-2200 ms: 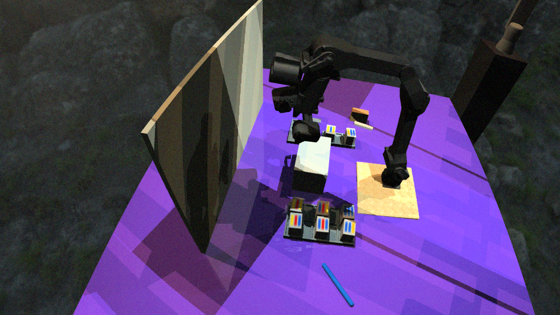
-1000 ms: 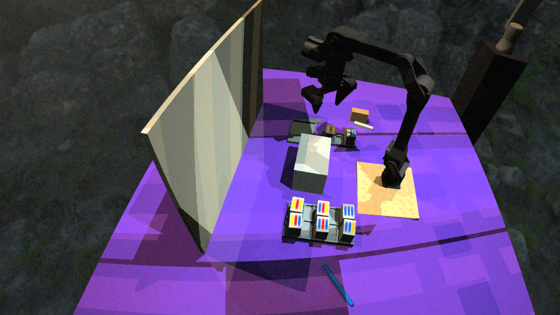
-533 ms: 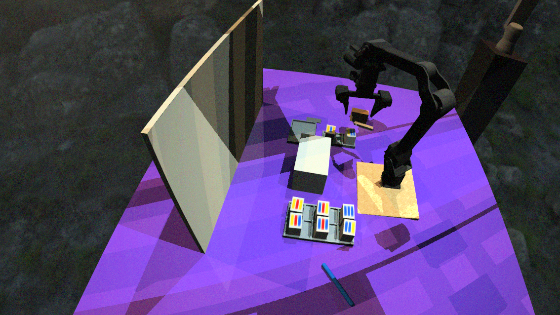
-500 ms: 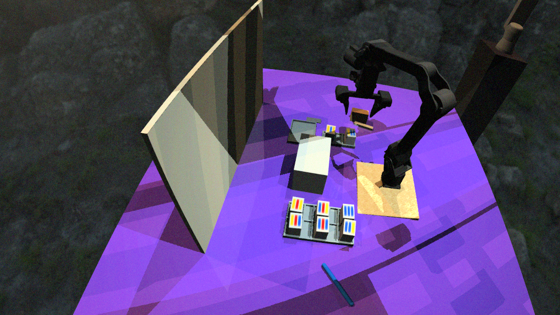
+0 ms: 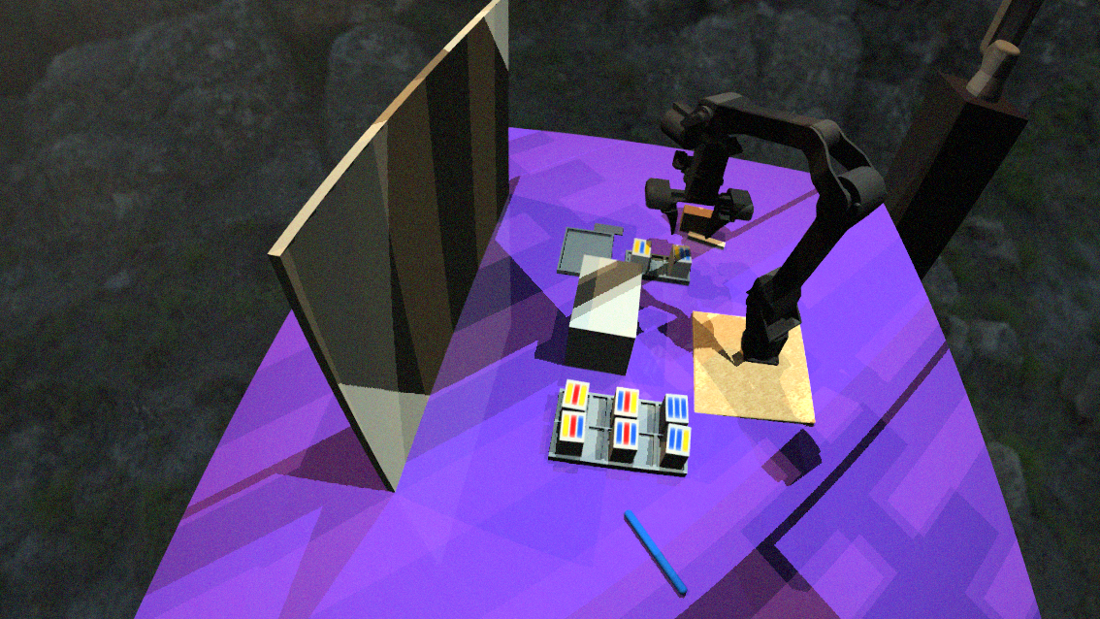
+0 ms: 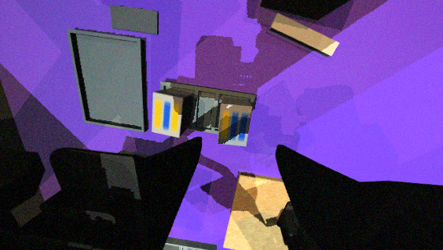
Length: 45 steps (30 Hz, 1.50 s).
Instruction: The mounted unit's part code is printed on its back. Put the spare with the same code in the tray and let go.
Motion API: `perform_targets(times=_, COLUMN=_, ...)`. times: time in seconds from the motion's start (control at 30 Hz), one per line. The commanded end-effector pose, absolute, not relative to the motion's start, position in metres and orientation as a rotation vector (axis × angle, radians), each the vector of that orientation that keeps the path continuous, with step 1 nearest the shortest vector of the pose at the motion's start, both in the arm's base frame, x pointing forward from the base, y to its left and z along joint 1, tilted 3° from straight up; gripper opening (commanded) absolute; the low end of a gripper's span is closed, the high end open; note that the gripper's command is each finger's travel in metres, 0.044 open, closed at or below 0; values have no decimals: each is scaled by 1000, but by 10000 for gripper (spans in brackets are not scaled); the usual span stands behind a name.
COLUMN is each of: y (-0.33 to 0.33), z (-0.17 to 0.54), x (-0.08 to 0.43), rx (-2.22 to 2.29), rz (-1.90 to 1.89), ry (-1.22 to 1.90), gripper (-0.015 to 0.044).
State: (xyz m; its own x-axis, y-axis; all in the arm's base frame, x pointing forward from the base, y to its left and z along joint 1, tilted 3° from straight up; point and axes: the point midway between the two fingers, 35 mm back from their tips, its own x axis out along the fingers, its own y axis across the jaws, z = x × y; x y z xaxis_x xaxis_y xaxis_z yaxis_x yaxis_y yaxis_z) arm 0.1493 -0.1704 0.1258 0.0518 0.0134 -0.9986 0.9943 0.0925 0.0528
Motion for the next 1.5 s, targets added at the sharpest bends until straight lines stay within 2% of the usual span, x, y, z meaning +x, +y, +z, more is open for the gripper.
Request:
perform_targets(times=0.0, y=-170, z=121, x=150, rx=1181, rz=-1100, ry=1223, gripper=300)
perform_targets(times=1.47, y=-170, z=49, x=155, rx=1181, rz=-1099, ry=1223, gripper=300)
